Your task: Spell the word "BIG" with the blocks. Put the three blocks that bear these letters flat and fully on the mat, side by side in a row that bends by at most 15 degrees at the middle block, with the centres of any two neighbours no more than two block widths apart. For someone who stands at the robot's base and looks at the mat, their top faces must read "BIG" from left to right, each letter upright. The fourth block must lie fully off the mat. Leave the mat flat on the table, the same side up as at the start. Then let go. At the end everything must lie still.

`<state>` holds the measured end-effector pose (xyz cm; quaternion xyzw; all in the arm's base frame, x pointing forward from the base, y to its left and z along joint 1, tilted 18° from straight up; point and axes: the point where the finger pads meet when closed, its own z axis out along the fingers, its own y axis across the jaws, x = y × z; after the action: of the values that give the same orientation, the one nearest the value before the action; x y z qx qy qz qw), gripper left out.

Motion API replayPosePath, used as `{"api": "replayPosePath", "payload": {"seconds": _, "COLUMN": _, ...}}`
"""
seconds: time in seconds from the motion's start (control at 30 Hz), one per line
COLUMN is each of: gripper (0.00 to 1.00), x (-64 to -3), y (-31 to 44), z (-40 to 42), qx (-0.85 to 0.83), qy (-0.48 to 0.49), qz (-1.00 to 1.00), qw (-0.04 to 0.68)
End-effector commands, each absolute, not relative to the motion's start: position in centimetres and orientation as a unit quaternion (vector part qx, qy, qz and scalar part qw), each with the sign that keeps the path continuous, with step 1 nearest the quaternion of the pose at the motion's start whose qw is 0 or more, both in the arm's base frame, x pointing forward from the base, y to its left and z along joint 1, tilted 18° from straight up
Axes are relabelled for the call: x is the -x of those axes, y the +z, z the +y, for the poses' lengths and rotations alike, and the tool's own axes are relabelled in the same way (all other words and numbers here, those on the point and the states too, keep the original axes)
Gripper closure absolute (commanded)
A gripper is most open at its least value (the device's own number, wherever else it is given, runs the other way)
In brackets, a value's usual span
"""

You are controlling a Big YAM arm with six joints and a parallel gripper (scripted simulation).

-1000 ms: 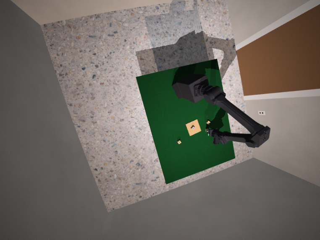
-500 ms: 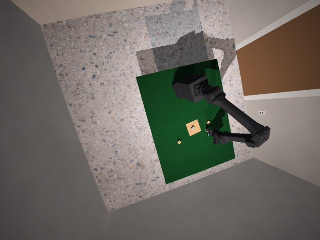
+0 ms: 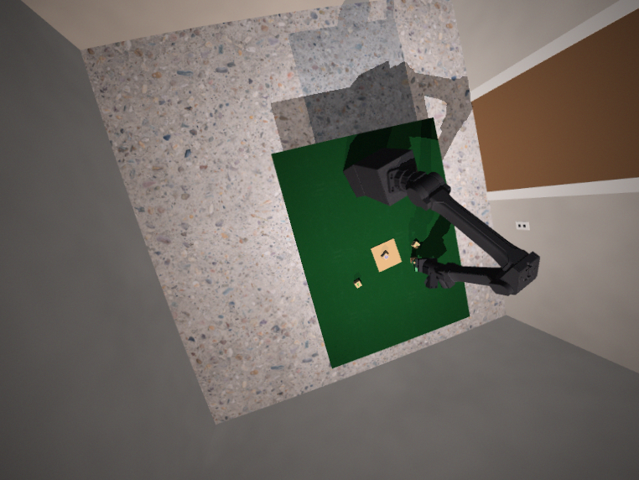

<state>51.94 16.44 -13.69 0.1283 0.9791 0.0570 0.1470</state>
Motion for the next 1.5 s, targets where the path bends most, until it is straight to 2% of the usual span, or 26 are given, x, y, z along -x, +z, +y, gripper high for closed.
{"api": "replayPosePath", "payload": {"seconds": 0.0, "gripper": 0.35, "x": -52.7, "y": -14.1, "z": 16.3, "qx": -0.132, "qy": 0.057, "qz": 0.978, "qw": 0.153}}
{"api": "replayPosePath", "payload": {"seconds": 1.47, "gripper": 0.35, "x": -52.2, "y": -14.4, "z": 15.8, "qx": -0.132, "qy": 0.055, "qz": 0.978, "qw": 0.15}}
